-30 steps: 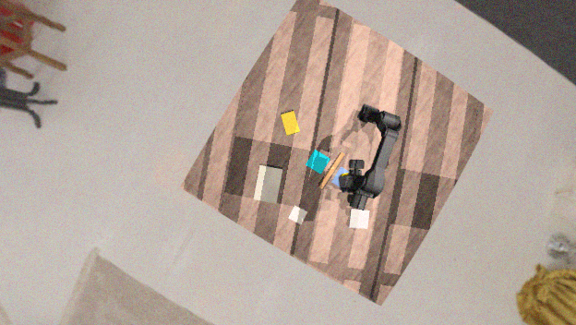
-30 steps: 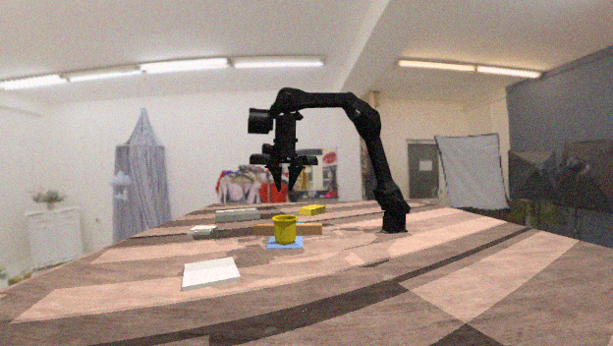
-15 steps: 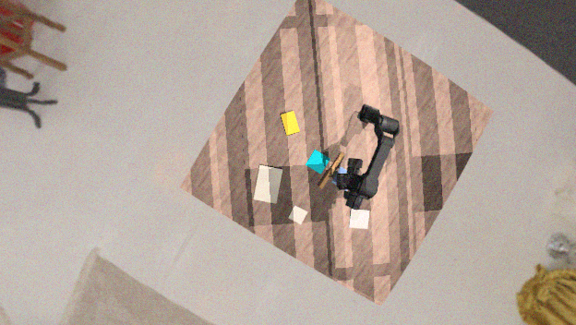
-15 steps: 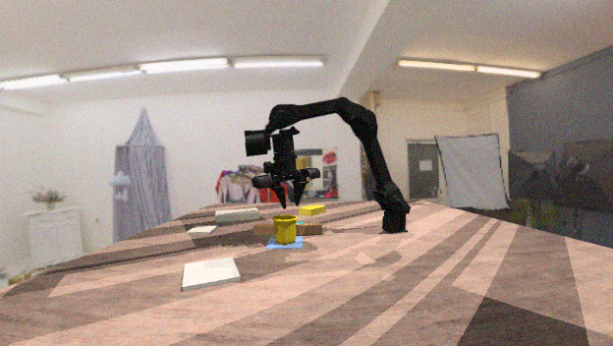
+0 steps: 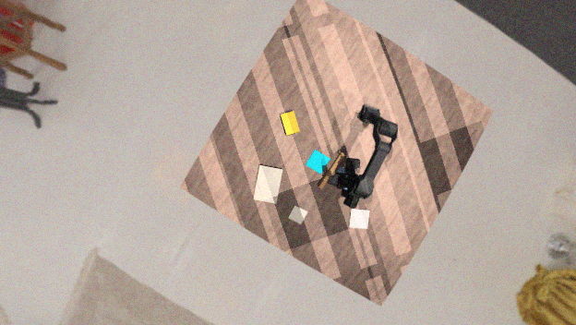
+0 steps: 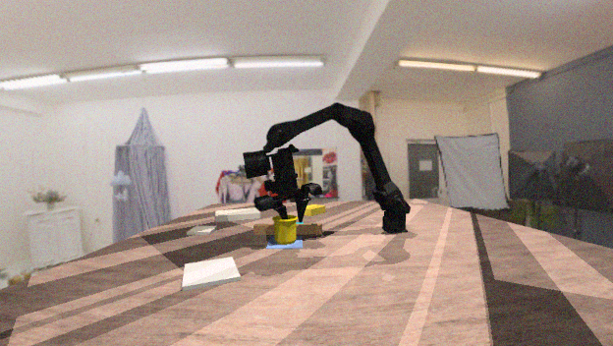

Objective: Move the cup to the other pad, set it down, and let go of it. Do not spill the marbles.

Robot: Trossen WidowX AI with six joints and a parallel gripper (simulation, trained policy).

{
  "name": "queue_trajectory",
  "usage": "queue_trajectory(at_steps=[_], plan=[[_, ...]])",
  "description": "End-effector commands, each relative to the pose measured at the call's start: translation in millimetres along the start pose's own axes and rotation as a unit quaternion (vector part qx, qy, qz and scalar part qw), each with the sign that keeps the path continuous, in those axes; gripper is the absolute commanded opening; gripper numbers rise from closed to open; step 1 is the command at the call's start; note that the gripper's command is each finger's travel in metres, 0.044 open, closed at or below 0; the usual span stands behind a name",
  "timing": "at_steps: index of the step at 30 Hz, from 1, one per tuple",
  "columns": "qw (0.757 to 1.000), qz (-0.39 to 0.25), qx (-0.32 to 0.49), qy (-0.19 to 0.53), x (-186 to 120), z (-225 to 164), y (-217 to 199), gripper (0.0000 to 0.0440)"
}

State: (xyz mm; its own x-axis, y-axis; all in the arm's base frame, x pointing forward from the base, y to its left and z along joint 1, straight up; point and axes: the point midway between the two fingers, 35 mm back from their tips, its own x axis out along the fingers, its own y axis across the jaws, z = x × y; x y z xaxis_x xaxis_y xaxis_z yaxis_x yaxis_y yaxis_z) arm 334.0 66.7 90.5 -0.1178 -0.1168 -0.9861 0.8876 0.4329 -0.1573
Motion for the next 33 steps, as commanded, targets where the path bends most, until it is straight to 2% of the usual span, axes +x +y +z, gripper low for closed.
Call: queue_trajectory(at_steps=[1, 3, 4, 10, 12, 33], plan=[[1.000, -0.009, -0.011, -0.001, 16.1, -2.0, -0.3, 0.0184], [1.000, -0.010, -0.017, 0.000, 23.3, -3.1, 0.4, 0.0181], [1.000, -0.008, -0.019, 0.000, 24.9, -3.2, 0.9, 0.0165], [0.999, -0.001, -0.031, -0.005, 26.9, -1.2, -0.2, 0.0033], [0.999, 0.000, -0.035, -0.007, 25.5, -0.5, -1.4, 0.0005], [0.998, 0.046, 0.030, -0.007, -31.4, 20.2, -21.3, 0.0003]])
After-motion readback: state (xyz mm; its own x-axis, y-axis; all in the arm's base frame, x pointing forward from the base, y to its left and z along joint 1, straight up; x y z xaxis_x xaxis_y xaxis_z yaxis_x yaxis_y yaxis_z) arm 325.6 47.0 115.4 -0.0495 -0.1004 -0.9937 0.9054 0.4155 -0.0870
